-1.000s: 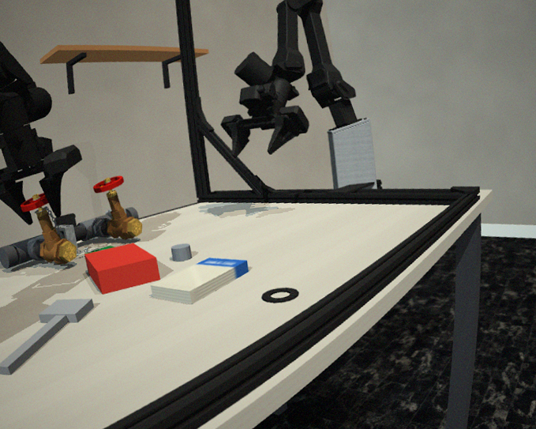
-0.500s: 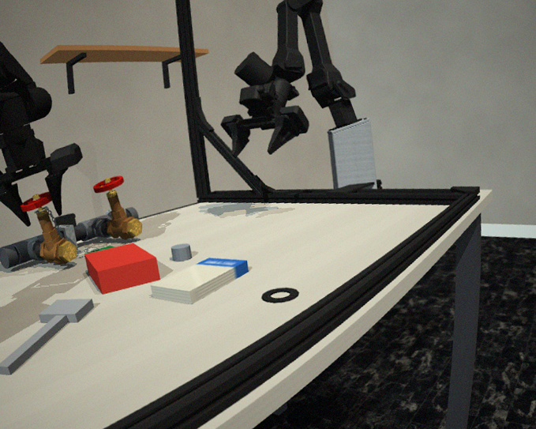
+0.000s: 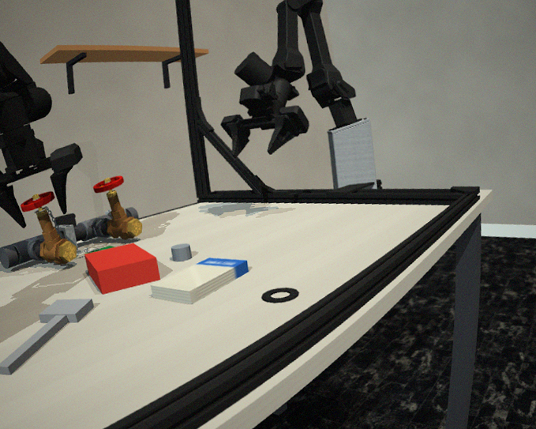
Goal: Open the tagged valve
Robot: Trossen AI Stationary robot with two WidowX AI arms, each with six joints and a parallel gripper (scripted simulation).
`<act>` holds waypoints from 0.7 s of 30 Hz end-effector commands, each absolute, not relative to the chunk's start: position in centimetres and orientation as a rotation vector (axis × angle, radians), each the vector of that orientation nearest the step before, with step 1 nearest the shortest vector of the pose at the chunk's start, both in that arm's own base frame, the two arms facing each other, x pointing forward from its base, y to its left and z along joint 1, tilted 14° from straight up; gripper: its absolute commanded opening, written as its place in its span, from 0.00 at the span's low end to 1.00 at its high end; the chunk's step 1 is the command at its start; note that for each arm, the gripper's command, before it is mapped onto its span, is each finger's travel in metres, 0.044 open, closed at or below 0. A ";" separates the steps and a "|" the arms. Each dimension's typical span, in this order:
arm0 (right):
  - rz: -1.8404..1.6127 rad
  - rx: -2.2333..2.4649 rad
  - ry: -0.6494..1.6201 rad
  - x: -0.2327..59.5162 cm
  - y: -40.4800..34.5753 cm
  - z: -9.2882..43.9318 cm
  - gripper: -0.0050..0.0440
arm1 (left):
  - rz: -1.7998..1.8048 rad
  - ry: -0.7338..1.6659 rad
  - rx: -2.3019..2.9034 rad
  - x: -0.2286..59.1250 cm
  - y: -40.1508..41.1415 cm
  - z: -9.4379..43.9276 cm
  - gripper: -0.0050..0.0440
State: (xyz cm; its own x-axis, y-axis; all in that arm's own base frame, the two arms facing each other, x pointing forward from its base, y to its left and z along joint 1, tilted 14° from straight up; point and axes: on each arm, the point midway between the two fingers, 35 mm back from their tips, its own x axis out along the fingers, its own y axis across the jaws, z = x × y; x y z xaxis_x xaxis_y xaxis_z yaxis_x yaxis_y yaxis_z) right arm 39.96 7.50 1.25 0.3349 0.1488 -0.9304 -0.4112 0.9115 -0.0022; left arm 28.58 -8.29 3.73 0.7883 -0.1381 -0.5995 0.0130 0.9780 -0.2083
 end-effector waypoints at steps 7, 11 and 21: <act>0.185 0.013 1.215 40.0 7.5 1.3 0.92 | -0.082 0.659 -0.198 28.6 -8.3 3.7 0.92; 0.020 0.247 1.233 40.0 7.5 1.3 0.92 | -0.082 0.659 -0.198 28.6 -8.3 3.7 0.92; -0.303 0.697 1.223 40.0 7.5 1.3 0.92 | -0.082 0.659 -0.198 28.6 -8.3 3.7 0.92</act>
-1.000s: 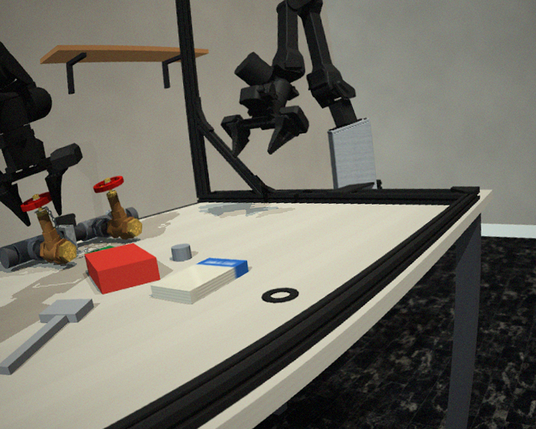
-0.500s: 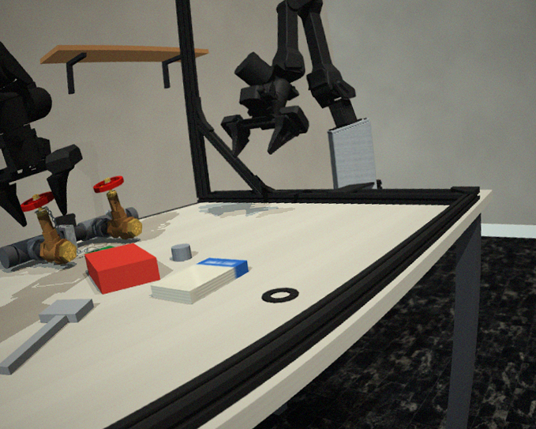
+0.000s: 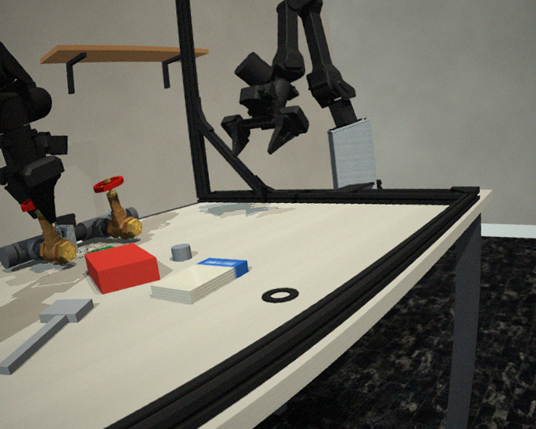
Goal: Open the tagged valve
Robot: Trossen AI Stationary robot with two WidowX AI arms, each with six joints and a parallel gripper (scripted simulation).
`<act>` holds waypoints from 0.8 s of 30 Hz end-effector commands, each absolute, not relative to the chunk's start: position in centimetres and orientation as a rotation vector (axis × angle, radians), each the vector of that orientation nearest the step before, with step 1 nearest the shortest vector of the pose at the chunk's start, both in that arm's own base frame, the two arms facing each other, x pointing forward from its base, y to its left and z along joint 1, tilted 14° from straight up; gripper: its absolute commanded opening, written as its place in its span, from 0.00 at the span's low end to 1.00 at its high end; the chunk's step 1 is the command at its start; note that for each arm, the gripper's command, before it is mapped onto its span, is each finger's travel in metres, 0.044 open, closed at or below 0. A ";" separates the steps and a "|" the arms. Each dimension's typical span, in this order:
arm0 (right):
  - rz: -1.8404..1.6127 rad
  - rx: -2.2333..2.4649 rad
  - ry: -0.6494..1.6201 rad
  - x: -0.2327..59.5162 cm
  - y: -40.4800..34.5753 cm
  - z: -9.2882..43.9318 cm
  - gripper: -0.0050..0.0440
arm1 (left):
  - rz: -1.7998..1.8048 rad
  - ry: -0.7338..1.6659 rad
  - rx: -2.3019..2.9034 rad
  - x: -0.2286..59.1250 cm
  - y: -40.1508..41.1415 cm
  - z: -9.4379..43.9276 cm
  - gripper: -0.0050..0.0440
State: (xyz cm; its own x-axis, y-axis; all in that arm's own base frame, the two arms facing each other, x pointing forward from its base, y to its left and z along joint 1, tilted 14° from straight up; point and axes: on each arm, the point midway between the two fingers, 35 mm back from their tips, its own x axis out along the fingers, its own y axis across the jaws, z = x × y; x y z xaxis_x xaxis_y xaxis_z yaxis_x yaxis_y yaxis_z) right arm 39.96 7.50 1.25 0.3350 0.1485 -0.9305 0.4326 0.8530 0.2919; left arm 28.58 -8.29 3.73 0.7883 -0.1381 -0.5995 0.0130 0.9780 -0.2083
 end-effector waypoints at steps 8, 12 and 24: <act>-0.539 1.018 1.178 40.0 7.5 1.3 0.92 | -0.082 0.659 -0.198 28.6 -8.3 3.7 0.92; -0.664 1.184 1.141 40.0 7.5 1.3 0.92 | -0.082 0.659 -0.198 28.6 -8.3 3.7 0.92; -0.658 1.176 1.142 40.0 7.5 1.2 0.72 | -0.082 0.659 -0.198 28.6 -8.3 3.7 0.92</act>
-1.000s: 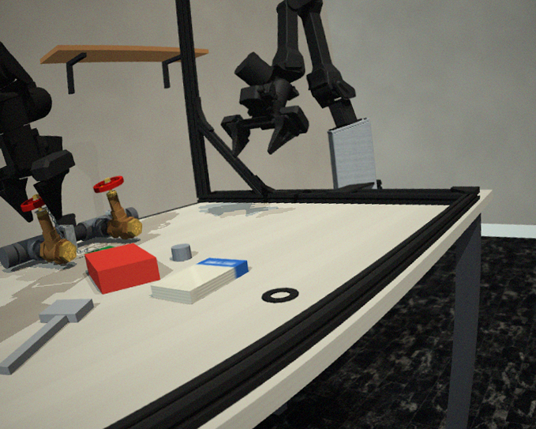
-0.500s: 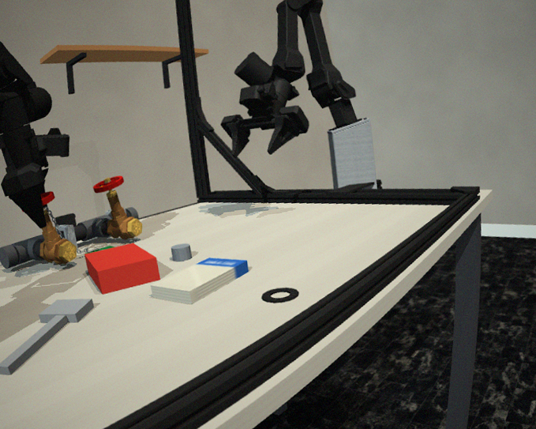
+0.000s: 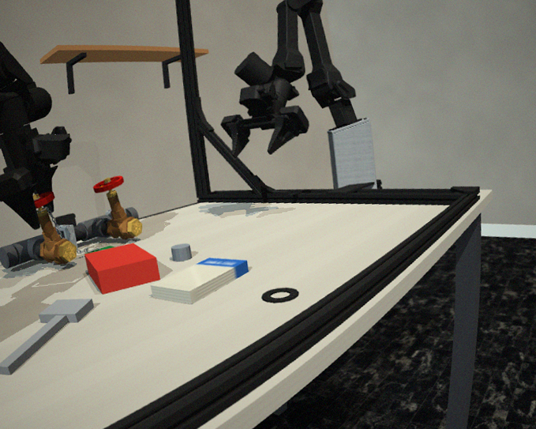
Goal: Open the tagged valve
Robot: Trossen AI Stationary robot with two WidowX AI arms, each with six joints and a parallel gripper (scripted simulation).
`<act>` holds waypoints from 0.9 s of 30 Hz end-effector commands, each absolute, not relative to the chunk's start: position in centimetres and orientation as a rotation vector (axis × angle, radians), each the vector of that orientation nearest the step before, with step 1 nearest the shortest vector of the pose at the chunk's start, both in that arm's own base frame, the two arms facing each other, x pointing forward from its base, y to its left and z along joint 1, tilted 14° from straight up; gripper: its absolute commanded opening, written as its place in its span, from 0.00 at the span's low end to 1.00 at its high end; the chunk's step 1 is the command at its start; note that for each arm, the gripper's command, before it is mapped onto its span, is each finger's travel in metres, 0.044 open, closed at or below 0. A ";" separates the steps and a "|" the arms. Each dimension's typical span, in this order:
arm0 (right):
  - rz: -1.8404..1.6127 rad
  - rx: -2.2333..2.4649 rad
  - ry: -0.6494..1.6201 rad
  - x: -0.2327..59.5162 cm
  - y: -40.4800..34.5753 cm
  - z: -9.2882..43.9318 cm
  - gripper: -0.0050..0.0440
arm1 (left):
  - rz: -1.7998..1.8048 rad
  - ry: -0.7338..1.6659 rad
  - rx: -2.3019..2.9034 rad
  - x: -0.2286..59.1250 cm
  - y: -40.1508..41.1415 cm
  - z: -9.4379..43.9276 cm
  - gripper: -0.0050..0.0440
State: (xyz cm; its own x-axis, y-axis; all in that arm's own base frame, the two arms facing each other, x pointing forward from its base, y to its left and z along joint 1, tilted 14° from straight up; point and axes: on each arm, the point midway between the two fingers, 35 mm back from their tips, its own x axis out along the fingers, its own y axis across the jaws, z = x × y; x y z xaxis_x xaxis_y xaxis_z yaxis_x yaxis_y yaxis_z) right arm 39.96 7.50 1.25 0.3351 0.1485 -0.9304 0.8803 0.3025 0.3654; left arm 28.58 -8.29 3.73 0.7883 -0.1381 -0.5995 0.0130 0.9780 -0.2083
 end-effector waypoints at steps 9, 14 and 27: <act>-0.658 1.176 1.142 40.0 7.5 1.2 0.43 | -0.082 0.659 -0.198 28.6 -8.3 3.7 0.92; -0.651 1.164 1.145 40.0 7.5 1.2 0.28 | -0.082 0.659 -0.198 28.6 -8.3 3.7 0.92; -0.177 0.521 1.233 40.0 7.5 1.2 0.10 | -0.082 0.659 -0.198 28.6 -8.3 3.7 0.92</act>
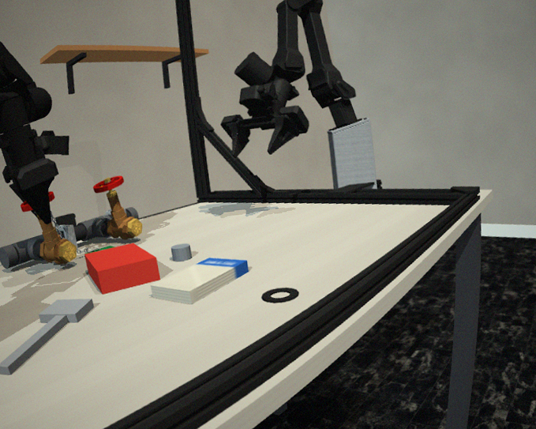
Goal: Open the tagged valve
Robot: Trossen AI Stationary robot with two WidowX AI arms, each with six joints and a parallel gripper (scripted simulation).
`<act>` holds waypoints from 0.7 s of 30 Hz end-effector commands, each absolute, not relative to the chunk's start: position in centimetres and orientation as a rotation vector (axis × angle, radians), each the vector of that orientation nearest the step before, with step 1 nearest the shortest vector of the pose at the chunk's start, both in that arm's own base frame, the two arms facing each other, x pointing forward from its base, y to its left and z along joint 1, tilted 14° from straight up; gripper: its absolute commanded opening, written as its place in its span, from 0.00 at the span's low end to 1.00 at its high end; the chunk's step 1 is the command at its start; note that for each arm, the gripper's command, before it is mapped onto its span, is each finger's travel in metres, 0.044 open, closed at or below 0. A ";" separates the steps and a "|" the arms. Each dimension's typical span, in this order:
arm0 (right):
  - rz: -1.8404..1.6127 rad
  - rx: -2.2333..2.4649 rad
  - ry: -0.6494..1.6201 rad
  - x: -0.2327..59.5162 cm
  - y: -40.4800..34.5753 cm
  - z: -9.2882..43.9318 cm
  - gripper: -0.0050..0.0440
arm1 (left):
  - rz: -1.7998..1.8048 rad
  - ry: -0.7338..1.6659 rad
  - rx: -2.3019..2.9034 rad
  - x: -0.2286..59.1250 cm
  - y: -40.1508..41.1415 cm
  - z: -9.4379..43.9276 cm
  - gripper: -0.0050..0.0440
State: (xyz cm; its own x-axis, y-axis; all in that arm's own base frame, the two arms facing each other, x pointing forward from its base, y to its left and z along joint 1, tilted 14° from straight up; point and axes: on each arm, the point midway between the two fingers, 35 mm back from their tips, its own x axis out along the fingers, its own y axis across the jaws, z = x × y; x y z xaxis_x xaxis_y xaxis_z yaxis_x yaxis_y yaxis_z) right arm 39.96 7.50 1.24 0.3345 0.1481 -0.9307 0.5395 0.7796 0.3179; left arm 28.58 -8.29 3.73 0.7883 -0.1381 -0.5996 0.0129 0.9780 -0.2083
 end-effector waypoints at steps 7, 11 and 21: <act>0.022 0.244 1.232 40.0 7.5 1.2 0.10 | -0.082 0.659 -0.198 28.6 -8.3 3.7 0.92; 0.149 0.064 1.219 40.0 7.5 1.2 0.10 | -0.082 0.659 -0.198 28.6 -8.3 3.7 0.92; 0.395 -0.293 1.168 40.0 7.5 1.2 0.10 | -0.082 0.659 -0.198 28.6 -8.3 3.7 0.92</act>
